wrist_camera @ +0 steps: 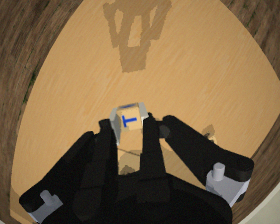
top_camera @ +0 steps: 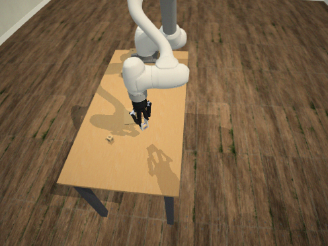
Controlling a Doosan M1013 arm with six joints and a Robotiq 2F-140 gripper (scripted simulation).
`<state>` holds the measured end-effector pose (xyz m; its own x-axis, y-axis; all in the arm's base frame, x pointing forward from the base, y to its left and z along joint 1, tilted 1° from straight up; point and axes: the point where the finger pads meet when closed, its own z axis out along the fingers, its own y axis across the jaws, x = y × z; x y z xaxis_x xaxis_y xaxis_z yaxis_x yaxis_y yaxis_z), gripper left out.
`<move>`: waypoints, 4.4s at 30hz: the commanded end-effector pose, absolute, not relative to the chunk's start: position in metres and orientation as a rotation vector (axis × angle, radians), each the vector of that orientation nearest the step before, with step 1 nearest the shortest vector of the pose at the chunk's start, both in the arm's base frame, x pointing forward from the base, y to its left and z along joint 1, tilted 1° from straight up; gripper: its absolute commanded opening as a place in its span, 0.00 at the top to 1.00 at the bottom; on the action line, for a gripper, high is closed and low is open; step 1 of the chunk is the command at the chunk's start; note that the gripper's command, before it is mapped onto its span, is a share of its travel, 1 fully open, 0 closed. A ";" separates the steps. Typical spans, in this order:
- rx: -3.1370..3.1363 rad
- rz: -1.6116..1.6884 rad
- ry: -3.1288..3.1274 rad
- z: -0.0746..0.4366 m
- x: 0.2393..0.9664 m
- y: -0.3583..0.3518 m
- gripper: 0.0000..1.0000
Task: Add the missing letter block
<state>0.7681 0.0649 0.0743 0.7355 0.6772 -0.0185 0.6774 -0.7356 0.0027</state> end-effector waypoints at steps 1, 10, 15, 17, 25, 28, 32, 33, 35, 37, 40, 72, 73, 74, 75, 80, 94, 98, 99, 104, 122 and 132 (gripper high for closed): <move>2.984 -0.024 0.931 0.076 0.759 0.055 0.84; 3.082 -0.020 0.512 0.078 0.740 0.034 0.84; 3.107 -0.019 0.316 0.079 0.732 0.025 0.84; 3.118 -0.017 0.175 0.079 0.725 0.019 0.84; 3.115 -0.014 -0.192 0.081 0.708 0.003 0.84; 3.102 -0.012 -0.339 0.081 0.701 -0.003 0.84; 3.083 -0.011 -0.485 0.081 0.694 -0.009 0.84; 3.083 -0.011 -0.485 0.081 0.694 -0.009 0.84; 3.050 -0.009 -0.657 0.082 0.685 -0.016 0.84; 3.030 -0.008 -0.743 0.082 0.681 -0.020 0.84; 2.991 -0.006 -0.887 0.082 0.673 -0.025 0.84; 2.243 0.010 -2.170 0.081 0.594 -0.075 0.84; 2.212 0.011 -2.201 0.081 0.591 -0.076 0.84; 2.189 0.011 -2.225 0.081 0.590 -0.077 0.84; 2.172 0.011 -2.241 0.081 0.588 -0.078 0.84; 2.146 0.011 -2.266 0.080 0.586 -0.079 0.84; 2.146 0.012 -2.266 0.079 0.586 -0.079 0.84; 2.146 0.012 -2.266 0.072 0.586 -0.079 0.84; 2.146 0.012 -2.266 0.069 0.586 -0.079 0.84; 2.146 0.012 -2.266 0.058 0.586 -0.079 0.84; 2.146 0.012 -2.266 -0.009 0.585 -0.080 0.84; 2.146 0.012 -2.266 -0.015 0.585 -0.080 0.84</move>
<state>0.5853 -0.0803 -0.0154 -0.0544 -0.9983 0.0205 -0.9985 0.0546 0.0091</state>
